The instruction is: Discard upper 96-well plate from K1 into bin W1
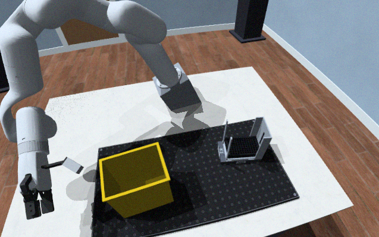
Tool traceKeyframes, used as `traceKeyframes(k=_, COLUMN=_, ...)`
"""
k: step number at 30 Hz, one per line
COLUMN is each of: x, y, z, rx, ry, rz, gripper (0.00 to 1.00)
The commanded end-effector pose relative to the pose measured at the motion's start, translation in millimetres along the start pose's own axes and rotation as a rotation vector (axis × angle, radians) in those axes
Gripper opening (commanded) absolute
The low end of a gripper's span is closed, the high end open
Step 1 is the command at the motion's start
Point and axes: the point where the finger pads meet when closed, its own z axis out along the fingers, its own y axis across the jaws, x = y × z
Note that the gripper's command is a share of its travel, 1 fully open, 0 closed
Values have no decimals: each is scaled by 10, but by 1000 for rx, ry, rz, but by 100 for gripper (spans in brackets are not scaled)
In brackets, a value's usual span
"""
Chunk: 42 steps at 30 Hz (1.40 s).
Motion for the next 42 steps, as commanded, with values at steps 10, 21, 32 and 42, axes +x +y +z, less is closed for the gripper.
traceKeyframes(k=10, x=-11, y=21, z=-3, rx=-3, ry=-2, rz=-3, gripper=100)
traceKeyframes(k=21, x=86, y=128, z=136, rx=25, ry=8, rz=43, gripper=100)
traceKeyframes(k=32, x=355, y=372, z=457, rx=58, ry=21, rz=92, gripper=100)
traceKeyframes(k=42, x=581, y=536, z=654, rx=93, ry=33, rz=139, gripper=100)
